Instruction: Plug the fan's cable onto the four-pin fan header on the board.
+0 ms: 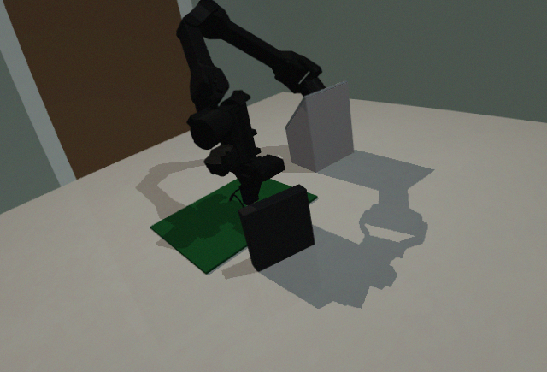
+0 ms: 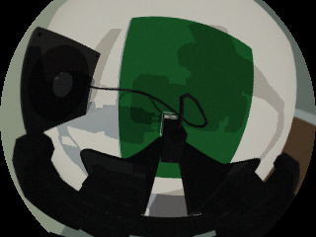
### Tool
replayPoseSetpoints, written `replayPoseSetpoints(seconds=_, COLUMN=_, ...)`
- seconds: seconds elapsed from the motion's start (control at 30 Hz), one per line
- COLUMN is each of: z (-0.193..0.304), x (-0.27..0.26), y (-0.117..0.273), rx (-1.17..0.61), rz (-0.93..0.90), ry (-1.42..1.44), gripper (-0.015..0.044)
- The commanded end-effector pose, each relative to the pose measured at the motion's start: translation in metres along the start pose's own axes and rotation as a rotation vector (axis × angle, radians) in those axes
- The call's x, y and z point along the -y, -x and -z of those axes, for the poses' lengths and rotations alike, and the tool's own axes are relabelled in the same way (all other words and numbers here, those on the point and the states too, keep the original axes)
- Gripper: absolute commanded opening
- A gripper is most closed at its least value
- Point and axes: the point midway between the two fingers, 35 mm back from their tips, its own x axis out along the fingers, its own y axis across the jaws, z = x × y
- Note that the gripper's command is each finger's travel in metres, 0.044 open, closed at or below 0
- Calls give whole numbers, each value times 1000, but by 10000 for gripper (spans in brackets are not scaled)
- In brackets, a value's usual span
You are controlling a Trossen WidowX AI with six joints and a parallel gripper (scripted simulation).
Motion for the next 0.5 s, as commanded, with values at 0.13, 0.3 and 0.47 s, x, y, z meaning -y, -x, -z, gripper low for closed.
replayPoseSetpoints(seconds=0.13, z=0, x=0, y=-2, rx=2, rz=4, ry=6, gripper=0)
replayPoseSetpoints(seconds=0.3, z=0, x=0, y=-3, rx=2, rz=4, ry=7, gripper=0)
replayPoseSetpoints(seconds=0.47, z=1, x=0, y=-4, rx=2, rz=4, ry=7, gripper=0)
